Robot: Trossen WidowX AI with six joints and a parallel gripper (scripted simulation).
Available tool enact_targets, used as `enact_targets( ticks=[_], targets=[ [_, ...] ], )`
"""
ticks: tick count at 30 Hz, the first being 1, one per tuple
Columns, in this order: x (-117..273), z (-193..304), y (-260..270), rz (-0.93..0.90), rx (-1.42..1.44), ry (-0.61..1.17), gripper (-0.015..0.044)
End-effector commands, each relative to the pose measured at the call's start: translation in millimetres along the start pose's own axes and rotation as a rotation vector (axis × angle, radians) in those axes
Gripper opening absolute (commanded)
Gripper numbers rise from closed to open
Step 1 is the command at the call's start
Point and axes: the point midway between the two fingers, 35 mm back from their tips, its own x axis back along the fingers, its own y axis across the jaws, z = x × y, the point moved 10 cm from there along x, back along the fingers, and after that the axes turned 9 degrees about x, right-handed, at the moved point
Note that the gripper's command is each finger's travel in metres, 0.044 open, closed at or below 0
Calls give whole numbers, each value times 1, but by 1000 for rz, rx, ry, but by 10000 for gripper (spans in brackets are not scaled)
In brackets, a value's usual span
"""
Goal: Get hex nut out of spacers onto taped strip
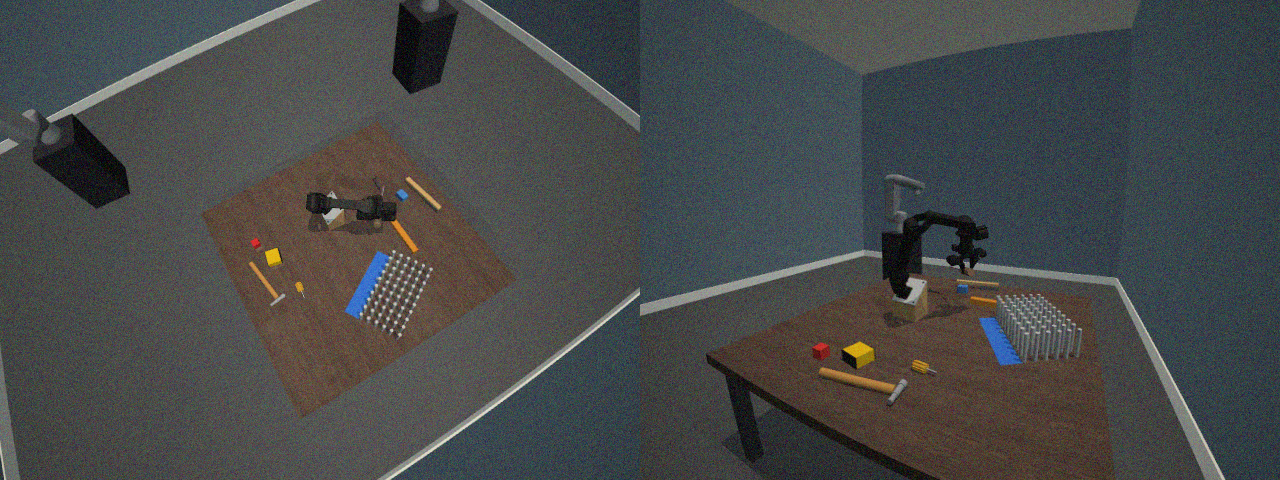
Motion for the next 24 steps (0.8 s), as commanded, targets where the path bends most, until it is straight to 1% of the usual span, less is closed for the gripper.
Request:
enact_targets(
  ticks=[1, 24],
  targets=[
    [-2, -10, -12, -14, 113, -32, 0],
    [-48, -83, -76, -131, 827, -279, 0]
  ],
)
